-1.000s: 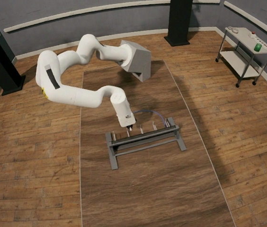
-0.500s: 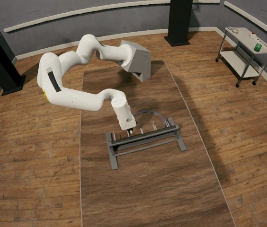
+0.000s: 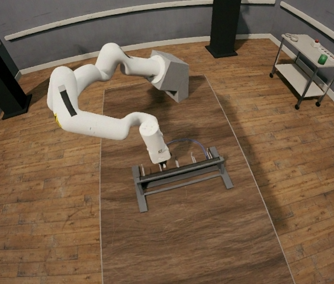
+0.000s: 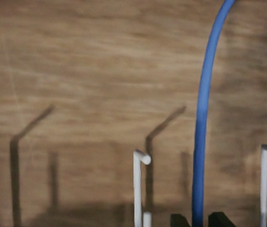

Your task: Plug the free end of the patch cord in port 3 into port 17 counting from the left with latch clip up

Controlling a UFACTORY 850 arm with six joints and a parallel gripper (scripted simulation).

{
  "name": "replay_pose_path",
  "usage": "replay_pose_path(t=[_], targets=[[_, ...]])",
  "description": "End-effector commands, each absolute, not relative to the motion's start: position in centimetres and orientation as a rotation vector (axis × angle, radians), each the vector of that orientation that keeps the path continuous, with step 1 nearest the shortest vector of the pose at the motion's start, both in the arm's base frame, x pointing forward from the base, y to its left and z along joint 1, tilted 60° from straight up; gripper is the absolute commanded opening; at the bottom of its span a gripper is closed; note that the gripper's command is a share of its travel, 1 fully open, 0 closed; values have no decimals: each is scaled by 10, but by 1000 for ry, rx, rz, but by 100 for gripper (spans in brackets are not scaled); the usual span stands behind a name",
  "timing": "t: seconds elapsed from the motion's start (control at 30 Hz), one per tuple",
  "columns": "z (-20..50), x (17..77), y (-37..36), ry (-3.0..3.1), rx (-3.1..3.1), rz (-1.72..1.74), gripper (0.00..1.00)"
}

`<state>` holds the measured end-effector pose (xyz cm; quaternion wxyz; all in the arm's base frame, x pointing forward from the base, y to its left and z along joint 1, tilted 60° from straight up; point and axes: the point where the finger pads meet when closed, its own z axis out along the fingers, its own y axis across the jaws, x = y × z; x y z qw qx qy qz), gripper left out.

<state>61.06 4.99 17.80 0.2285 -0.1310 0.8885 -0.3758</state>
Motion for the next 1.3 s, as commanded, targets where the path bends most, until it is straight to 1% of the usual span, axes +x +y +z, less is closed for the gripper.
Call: replay_pose_path(t=[0.0, 1.27], targets=[[178, 611, 50, 2446, -361, -1034, 0], [187, 633, 61, 2444, -362, -1033, 0]])
